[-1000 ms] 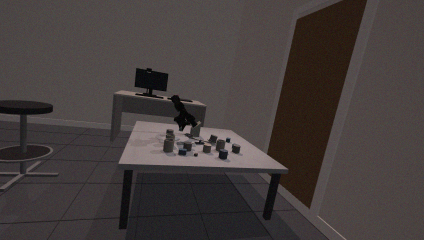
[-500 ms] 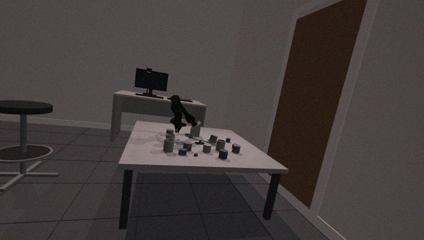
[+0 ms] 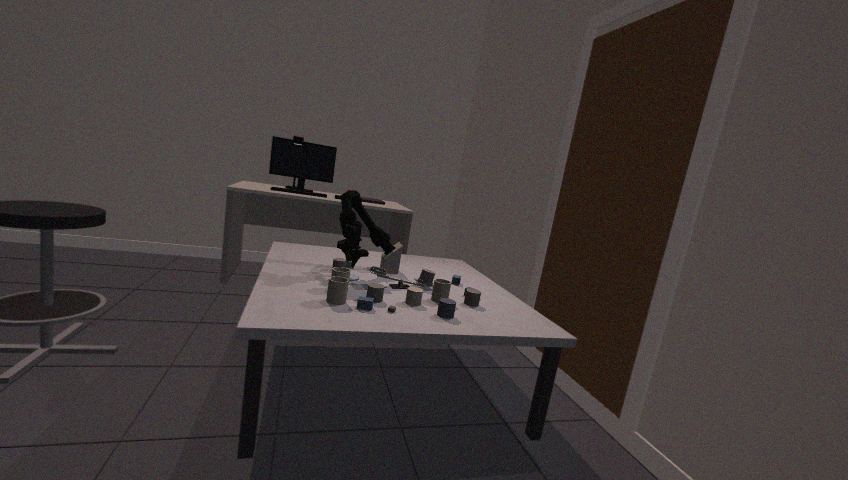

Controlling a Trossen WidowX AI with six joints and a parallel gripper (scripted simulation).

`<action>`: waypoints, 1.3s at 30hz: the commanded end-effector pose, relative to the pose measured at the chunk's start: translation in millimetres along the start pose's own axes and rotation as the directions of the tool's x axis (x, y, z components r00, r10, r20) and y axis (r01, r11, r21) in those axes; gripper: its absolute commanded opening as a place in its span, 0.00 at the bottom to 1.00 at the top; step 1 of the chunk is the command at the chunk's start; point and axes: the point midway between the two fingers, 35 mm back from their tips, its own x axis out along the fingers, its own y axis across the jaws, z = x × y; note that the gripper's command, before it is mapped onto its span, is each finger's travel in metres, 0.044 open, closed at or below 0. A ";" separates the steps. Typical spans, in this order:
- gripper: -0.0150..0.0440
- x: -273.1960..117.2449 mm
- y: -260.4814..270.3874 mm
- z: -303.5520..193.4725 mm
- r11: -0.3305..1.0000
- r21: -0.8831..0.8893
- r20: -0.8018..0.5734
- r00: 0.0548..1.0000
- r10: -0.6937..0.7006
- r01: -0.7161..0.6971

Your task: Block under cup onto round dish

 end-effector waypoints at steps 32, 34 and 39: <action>0.52 43.6 -2.4 0.1 1.000 0.002 0.004 1.000 -0.002 0.002; 0.61 43.6 -2.4 0.1 1.000 0.002 0.004 1.000 -0.002 0.002; 0.83 43.6 -2.4 0.1 1.000 0.002 0.004 1.000 -0.002 0.002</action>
